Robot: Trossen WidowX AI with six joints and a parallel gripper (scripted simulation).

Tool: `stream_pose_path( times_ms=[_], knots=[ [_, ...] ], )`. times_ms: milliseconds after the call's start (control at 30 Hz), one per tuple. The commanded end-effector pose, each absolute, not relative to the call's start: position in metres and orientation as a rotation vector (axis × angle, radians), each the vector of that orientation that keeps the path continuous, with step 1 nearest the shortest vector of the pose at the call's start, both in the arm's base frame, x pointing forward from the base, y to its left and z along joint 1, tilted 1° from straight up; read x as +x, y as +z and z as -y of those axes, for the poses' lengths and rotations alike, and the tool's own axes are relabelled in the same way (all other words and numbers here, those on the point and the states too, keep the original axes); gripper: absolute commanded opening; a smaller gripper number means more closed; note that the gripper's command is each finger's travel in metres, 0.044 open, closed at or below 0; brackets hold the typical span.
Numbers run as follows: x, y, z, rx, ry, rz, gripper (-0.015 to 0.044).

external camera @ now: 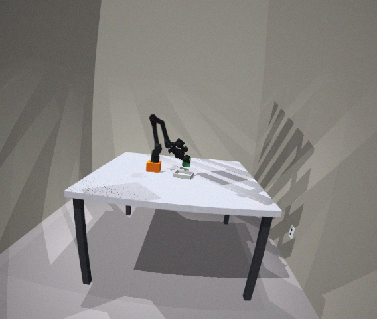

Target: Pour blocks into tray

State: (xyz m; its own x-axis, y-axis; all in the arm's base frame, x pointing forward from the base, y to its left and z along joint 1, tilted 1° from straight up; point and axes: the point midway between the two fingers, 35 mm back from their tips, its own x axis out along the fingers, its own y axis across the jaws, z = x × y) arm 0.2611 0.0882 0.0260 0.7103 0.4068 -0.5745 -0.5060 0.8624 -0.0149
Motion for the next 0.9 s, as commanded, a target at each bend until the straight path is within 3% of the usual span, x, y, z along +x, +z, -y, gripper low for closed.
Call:
stream_pose_path(
  times_ms=[0,433,867],
  knots=[
    [0.263,0.034,-0.088,-0.174,0.502,-0.589,0.0],
    [0.265,0.049,-0.084,-0.169,0.487,-0.59,0.0],
    [0.284,0.054,-0.018,-0.071,0.184,-0.607,0.0]
  ],
)
